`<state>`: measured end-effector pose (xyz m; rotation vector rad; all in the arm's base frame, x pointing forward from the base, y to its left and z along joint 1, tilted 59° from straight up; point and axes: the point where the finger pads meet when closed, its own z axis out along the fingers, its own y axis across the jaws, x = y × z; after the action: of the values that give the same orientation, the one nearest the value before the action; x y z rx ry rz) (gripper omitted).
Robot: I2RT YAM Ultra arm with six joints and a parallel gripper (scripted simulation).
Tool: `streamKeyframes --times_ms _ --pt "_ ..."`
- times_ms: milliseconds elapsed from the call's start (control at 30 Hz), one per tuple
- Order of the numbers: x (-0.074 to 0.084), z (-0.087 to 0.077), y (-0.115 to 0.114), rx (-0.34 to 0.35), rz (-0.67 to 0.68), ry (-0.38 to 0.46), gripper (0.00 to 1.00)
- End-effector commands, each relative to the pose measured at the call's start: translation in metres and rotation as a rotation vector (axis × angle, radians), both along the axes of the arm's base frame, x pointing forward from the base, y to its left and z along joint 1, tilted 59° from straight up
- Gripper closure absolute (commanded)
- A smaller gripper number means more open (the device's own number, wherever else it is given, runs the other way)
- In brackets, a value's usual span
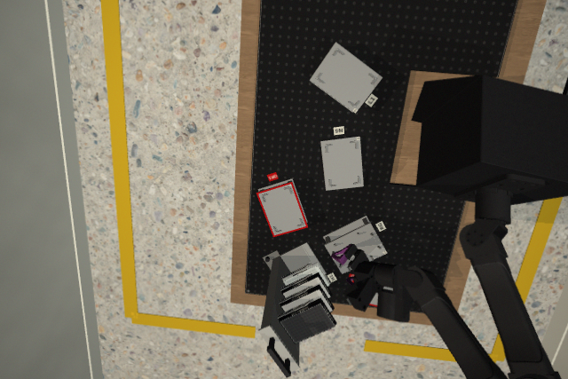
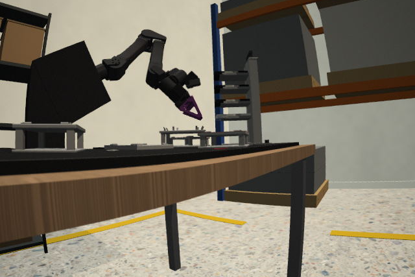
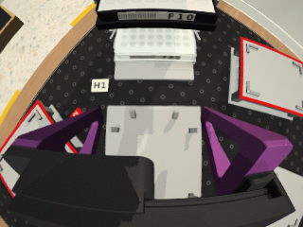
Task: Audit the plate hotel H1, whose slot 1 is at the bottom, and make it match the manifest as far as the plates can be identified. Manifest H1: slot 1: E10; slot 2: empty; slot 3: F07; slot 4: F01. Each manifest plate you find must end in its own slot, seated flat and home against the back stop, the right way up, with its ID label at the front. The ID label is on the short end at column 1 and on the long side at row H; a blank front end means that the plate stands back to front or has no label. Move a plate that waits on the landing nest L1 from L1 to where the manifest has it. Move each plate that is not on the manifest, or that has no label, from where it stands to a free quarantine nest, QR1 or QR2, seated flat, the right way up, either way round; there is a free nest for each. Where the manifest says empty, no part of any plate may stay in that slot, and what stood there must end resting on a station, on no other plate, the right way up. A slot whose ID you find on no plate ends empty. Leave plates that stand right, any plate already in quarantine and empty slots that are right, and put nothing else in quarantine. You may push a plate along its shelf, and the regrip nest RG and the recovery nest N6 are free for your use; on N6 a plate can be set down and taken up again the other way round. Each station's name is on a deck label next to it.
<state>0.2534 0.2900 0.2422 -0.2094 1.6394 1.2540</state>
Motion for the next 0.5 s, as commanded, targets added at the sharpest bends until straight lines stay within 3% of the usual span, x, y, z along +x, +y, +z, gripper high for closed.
streamKeyframes --times_ms 0,467 --pt "0.0 0.0 -0.003 0.004 -0.01 -0.002 0.0" --pt "-0.015 -0.012 -0.009 0.003 -0.009 -0.002 0.0"
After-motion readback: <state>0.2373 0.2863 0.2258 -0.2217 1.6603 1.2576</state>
